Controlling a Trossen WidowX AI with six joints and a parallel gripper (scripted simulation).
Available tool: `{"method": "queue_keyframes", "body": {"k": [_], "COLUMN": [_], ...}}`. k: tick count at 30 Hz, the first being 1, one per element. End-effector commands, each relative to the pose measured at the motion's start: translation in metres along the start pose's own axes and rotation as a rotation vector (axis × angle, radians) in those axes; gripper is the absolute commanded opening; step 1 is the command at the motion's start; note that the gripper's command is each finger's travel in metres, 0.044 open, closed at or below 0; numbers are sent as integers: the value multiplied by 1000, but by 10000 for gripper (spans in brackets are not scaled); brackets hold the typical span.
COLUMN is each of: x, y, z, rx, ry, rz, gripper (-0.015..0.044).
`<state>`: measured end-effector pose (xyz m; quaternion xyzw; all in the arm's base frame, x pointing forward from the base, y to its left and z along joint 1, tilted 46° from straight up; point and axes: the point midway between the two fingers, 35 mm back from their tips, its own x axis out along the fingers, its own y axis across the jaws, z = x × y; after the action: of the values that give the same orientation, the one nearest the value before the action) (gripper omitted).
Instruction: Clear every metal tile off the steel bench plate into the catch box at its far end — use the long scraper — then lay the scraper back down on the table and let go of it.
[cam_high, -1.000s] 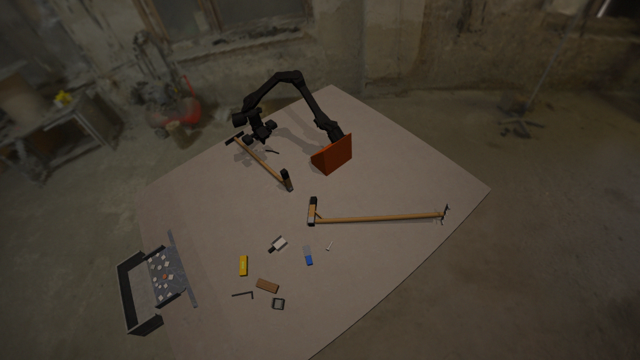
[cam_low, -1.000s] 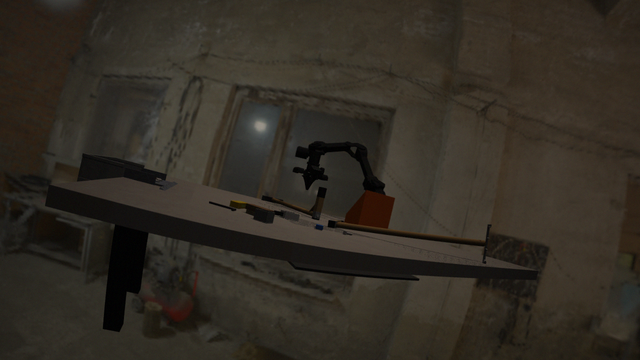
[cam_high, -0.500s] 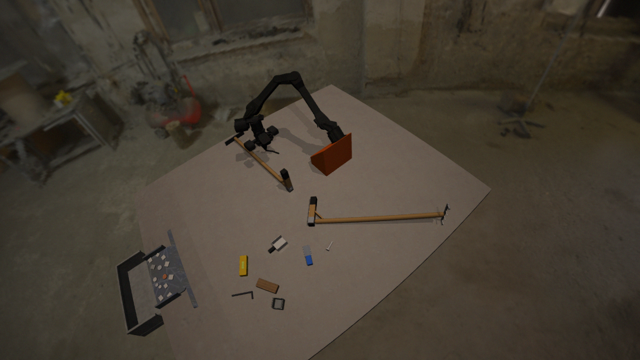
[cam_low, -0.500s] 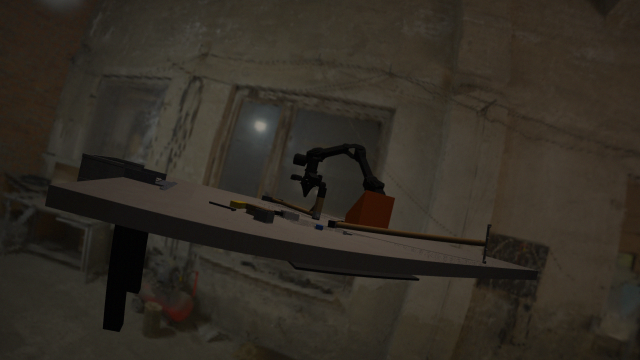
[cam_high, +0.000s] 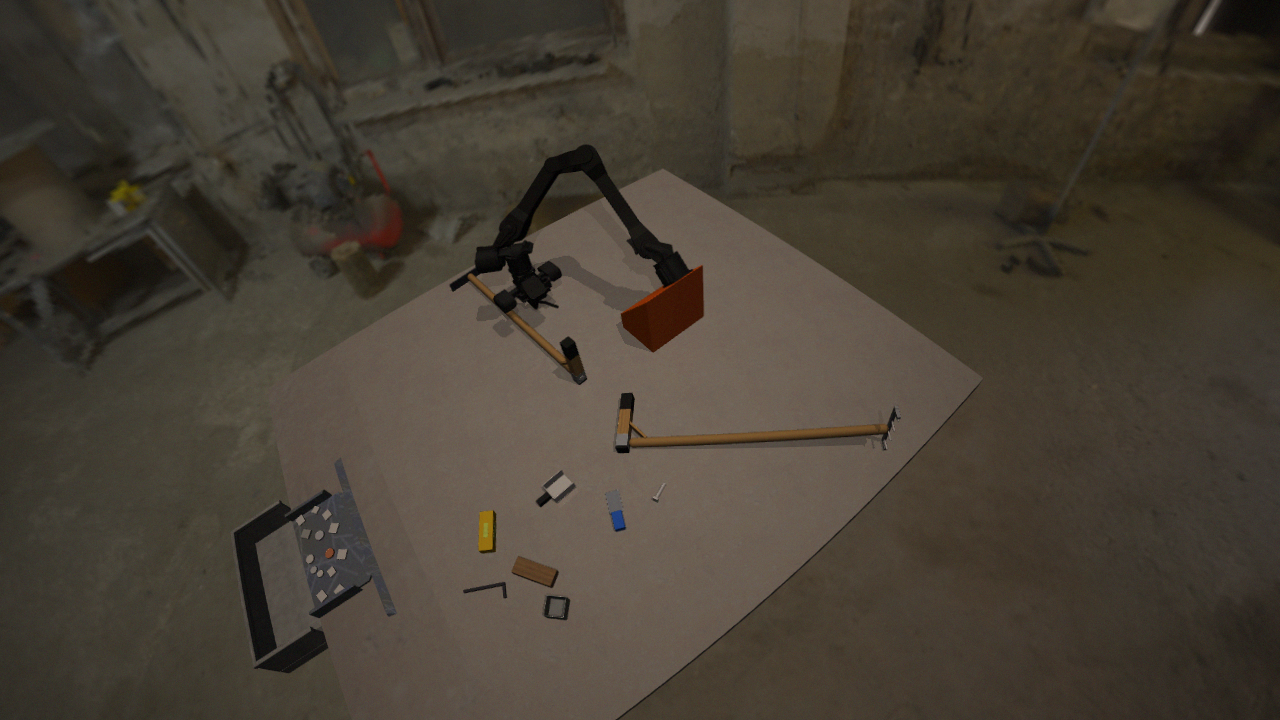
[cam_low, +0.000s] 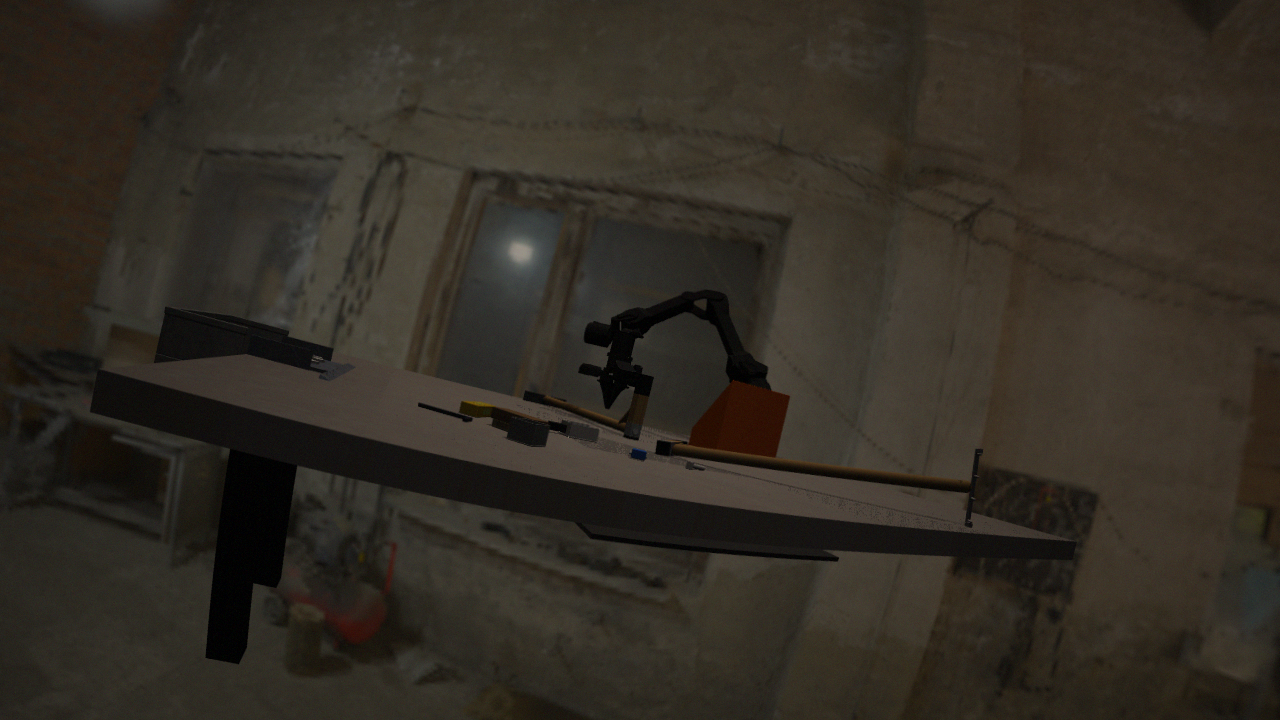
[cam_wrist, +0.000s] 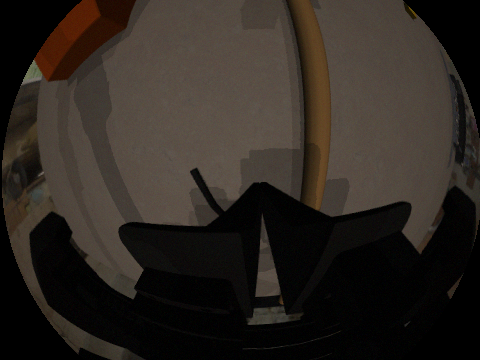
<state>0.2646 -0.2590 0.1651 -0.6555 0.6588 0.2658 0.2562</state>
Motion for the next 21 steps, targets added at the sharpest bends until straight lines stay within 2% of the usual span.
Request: {"method": "queue_keyframes", "body": {"k": [1,10,21], "x": [14,35,35], "y": [3,9,2], "z": [2,1,0], "rx": [-10,-12,-12], "ry": [-4,5,4], "rz": [6,6,6], "gripper": [0,0,0]}}
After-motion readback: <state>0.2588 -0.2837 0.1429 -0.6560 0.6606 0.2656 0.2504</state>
